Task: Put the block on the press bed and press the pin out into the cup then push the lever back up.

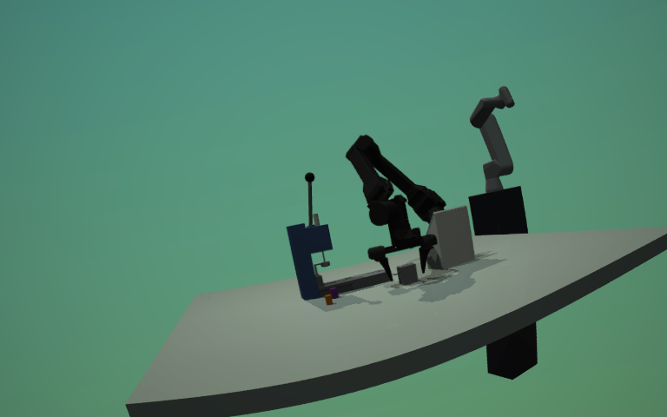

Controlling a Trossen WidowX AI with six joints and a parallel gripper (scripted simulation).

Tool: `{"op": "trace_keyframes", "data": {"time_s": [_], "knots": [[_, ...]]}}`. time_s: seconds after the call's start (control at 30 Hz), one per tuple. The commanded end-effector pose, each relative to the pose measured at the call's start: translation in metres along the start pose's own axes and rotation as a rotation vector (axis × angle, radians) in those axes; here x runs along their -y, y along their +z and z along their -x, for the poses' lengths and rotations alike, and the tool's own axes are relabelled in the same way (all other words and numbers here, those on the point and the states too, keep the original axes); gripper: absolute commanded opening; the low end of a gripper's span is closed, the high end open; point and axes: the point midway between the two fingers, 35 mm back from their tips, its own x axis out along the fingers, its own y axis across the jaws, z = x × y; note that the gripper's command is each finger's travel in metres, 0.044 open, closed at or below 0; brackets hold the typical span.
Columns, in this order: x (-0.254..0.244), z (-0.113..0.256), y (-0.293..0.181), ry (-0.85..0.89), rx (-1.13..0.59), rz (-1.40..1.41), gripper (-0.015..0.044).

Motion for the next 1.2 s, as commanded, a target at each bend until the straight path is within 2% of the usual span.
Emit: {"op": "trace_keyframes", "data": {"time_s": [0.0, 0.27, 0.53, 0.73, 1.07, 1.17], "knots": [[0.000, -0.004, -0.001, -0.003, -0.002, 0.005, 0.0414], [0.000, -0.004, -0.001, -0.003, -0.002, 0.005, 0.0204], [0.000, -0.004, -0.001, -0.003, -0.002, 0.005, 0.0150], [0.002, 0.017, 0.002, -0.002, 0.002, 0.005, 0.0000], [-0.002, 0.083, 0.000, -0.001, 0.003, 0.006, 0.0000], [-0.003, 0.092, -0.002, -0.001, 0.002, 0.005, 0.0000]]}}
